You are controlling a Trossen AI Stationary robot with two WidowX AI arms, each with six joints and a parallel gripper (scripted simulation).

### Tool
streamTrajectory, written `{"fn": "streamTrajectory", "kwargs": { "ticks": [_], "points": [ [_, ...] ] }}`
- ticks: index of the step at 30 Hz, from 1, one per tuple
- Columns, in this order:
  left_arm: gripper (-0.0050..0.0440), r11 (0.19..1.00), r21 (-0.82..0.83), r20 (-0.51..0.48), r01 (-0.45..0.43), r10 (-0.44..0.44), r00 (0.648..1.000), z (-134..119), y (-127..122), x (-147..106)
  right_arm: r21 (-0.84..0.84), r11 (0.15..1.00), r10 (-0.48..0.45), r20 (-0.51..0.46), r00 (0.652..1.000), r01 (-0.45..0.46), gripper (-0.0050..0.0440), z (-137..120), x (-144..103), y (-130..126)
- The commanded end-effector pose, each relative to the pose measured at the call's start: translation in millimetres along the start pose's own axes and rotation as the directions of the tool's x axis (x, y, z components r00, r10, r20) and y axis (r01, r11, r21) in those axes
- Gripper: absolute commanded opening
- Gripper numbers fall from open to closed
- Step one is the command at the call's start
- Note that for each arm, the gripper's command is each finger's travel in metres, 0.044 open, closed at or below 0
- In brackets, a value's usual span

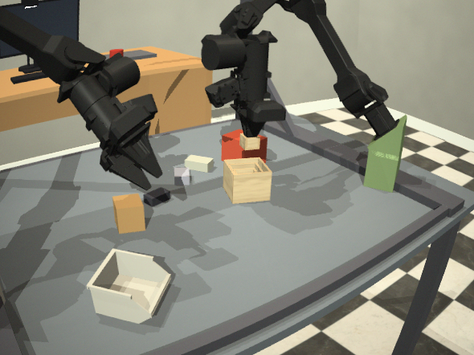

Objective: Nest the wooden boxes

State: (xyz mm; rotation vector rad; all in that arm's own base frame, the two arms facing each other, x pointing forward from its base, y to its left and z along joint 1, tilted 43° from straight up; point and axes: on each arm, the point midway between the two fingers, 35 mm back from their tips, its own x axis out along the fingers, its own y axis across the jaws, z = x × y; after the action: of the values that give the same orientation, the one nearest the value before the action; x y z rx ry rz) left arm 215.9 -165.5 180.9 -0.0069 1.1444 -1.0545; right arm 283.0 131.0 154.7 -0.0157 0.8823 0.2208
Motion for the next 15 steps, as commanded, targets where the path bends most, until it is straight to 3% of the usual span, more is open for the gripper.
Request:
{"fn": "streamTrajectory", "kwargs": {
  "ticks": [1,6,11,13,15],
  "points": [
    [0.0110,1.000,0.012,0.014,-0.008,0.008,1.000,4.5,-2.2,-4.4,0.024,0.999,-0.025,0.140,0.990,0.022,0.0400,14.5,-13.2,14.2],
    [0.0110,1.000,0.012,0.014,-0.008,0.008,1.000,4.5,-2.2,-4.4,0.084,0.996,-0.029,0.303,0.952,0.004,0.0400,29.0,-32.7,34.4],
    [0.0110,1.000,0.012,0.014,-0.008,0.008,1.000,4.5,-2.2,-4.4,0.164,0.985,-0.022,0.452,0.892,-0.059,0.0400,39.5,-57.7,53.0],
    [0.0110,1.000,0.012,0.014,-0.008,0.008,1.000,4.5,-2.2,-4.4,0.164,0.985,-0.022,0.452,0.892,-0.059,0.0400,39.5,-57.7,53.0],
    [0.0110,1.000,0.012,0.014,-0.008,0.008,1.000,4.5,-2.2,-4.4,0.200,0.975,-0.019,0.505,0.863,-0.095,0.0400,42.3,-68.8,59.5]
  ]
}}
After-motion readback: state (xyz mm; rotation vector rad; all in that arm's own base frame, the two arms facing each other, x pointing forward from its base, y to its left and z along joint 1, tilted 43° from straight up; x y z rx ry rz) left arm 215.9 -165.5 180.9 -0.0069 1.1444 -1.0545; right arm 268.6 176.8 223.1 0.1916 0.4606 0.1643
